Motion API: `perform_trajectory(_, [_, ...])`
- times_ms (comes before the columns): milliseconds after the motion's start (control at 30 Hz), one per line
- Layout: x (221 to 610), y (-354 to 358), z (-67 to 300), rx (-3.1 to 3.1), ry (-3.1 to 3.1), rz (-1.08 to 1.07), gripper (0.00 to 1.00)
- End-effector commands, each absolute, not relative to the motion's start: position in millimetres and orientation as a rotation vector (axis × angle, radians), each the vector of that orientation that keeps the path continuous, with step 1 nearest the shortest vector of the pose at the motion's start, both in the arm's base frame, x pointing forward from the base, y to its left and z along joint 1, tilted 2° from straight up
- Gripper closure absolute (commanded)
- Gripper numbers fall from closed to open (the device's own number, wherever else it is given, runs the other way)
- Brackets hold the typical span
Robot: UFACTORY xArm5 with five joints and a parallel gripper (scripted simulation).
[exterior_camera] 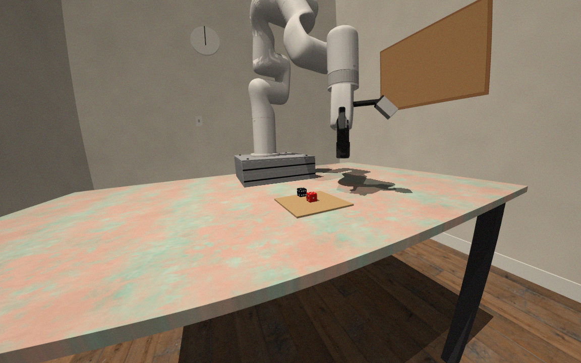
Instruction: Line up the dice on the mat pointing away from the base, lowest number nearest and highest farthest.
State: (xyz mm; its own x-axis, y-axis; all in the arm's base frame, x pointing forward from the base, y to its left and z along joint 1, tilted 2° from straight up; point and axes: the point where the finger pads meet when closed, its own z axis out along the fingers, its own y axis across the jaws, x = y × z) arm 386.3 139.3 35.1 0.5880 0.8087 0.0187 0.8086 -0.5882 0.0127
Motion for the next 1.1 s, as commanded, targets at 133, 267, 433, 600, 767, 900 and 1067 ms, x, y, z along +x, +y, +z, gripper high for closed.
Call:
perform_trajectory(133, [388.2,139.3,36.9,2.793,1.43,0.042,0.85])
perform_trajectory(267, [398.0,129.1,37.6,2.726,1.551,0.041,0.85])
perform_trajectory(433, [417.9,105.5,38.9,2.564,1.799,0.038,0.85])
perform_trajectory(600, [431.4,86.9,39.7,2.431,1.971,0.036,0.85])
perform_trajectory(767, [441.9,70.8,40.3,2.313,2.105,0.033,0.85])
perform_trajectory(900, [452.7,52.1,40.9,2.174,2.245,0.03,0.85])
perform_trajectory(1067, [457.3,43.3,41.2,2.108,2.306,0.029,0.85])
